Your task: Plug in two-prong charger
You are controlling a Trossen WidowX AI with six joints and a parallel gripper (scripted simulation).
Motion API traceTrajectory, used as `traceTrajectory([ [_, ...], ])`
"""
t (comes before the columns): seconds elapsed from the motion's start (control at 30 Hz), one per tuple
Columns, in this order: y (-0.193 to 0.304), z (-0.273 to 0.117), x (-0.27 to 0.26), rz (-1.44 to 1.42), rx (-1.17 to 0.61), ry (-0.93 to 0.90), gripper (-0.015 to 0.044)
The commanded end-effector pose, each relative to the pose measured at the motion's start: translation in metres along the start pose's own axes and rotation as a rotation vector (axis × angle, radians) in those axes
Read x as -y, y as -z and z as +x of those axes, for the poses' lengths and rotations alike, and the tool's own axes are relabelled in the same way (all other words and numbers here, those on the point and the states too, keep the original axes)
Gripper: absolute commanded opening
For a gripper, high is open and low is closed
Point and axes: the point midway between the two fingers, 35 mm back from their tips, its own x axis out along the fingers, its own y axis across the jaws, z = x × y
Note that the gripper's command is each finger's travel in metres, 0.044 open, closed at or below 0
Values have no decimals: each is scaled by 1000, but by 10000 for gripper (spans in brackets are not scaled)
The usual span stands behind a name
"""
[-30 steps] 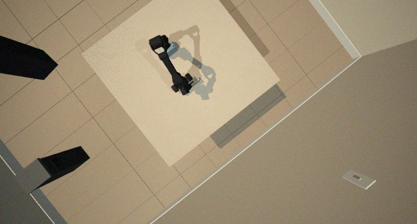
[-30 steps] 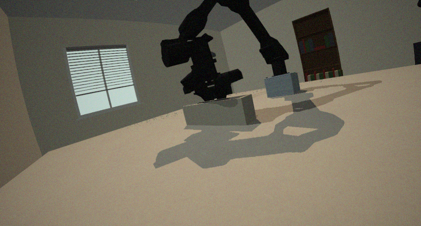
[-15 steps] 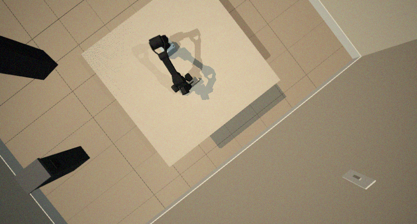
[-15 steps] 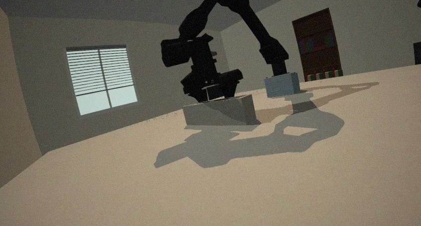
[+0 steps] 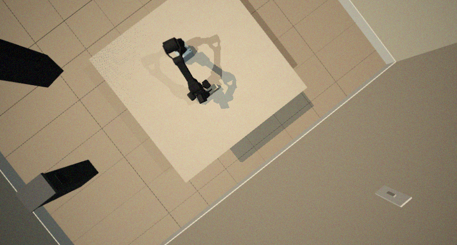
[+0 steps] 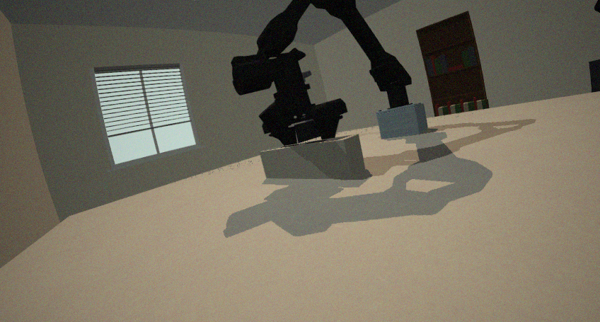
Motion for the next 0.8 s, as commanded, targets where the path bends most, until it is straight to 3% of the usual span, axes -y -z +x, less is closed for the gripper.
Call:
traceTrajectory([
  [0.0, 1, 0, 0, -4, 5, -1, 440],
  [0.77, 7, 0, 0, -4, 20, -1, 440],
])
